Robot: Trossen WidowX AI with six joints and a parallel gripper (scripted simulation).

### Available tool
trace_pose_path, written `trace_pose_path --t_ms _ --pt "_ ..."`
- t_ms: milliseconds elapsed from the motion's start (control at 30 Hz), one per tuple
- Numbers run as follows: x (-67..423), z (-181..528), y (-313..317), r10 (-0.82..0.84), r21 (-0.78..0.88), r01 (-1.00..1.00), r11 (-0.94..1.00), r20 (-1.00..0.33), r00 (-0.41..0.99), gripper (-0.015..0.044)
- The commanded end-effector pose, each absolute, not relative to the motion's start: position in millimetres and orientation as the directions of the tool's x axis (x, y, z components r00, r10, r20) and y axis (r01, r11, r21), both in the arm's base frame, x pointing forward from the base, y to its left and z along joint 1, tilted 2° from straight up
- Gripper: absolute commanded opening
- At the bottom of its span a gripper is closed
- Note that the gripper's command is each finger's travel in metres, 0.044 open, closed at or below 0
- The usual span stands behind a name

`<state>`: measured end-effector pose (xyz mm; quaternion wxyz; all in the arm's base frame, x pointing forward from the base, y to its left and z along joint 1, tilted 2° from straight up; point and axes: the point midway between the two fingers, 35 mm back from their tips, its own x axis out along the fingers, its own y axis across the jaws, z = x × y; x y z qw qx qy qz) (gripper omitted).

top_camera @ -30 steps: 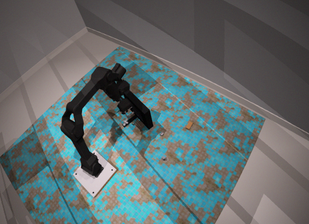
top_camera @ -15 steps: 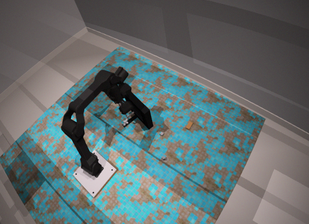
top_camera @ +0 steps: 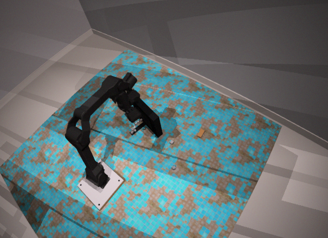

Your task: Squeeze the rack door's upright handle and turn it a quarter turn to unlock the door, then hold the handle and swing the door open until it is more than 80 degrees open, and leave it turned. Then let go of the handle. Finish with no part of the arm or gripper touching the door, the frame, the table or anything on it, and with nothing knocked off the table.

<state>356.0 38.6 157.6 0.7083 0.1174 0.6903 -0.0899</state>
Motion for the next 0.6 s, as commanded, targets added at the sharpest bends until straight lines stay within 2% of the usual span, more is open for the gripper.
trace_pose_path --t_ms 0,267,400,567 --pt "355.7 156.5 38.8 0.037 0.043 0.287 0.957 -0.999 0.029 0.0074" --pt "355.7 156.5 38.8 0.037 0.043 0.287 0.957 -0.999 0.029 0.0021" --pt "355.7 156.5 38.8 0.037 0.043 0.279 0.959 -0.999 0.029 0.0019" --pt "355.7 156.5 38.8 0.037 0.039 0.071 0.997 -0.999 0.029 0.0019"
